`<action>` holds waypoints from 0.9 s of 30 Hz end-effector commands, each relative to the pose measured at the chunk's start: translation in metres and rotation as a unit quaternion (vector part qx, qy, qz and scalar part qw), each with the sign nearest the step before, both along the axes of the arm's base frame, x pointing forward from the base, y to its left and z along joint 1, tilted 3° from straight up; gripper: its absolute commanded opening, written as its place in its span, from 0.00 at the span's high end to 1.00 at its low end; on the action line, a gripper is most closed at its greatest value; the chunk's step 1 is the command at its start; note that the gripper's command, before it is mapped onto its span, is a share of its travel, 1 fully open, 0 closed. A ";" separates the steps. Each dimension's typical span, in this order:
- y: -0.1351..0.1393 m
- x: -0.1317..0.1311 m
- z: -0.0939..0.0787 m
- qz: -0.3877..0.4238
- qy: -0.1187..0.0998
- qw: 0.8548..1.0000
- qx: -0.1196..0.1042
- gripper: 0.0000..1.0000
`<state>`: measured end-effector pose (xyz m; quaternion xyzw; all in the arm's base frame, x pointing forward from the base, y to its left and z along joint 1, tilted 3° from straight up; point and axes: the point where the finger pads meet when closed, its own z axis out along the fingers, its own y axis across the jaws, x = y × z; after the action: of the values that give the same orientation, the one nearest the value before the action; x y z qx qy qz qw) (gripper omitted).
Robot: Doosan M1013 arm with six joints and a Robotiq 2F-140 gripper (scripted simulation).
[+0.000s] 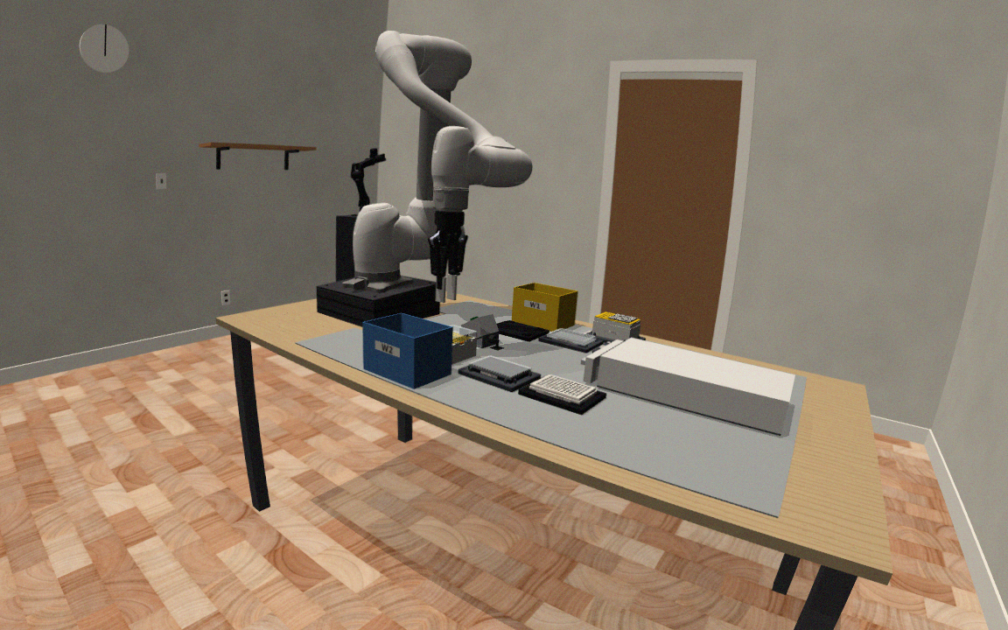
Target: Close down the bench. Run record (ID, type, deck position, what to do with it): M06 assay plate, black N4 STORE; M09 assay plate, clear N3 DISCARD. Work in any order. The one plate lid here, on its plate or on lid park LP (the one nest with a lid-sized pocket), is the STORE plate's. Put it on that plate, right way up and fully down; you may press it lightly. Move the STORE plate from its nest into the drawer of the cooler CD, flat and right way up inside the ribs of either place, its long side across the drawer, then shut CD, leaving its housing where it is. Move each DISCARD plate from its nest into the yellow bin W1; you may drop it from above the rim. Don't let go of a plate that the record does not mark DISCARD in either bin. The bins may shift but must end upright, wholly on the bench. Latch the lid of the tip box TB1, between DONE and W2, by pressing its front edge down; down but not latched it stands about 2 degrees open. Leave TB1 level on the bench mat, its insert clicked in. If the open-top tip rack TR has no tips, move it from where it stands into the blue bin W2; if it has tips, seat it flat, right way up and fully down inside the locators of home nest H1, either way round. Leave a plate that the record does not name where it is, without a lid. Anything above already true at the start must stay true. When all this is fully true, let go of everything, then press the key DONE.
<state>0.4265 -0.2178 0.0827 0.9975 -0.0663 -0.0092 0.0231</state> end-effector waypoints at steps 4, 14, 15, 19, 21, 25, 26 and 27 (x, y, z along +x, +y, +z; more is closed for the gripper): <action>0.008 0.026 -0.004 0.002 0.000 1.000 0.000 0.13; 0.017 0.056 -0.009 0.002 0.000 1.000 0.000 0.13; 0.019 0.060 -0.009 0.002 0.000 1.000 0.000 0.13; 0.023 0.075 -0.011 0.002 0.000 1.000 0.000 0.13; 0.026 0.083 -0.013 0.002 0.000 1.000 0.000 0.13; 0.030 0.098 -0.015 0.002 0.000 1.000 0.000 0.13; 0.030 0.098 -0.015 0.002 0.000 1.000 0.000 0.13; 0.030 0.098 -0.015 0.002 0.000 1.000 0.000 0.13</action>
<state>0.5186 -0.1893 0.0687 0.9976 -0.0640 -0.0090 0.0230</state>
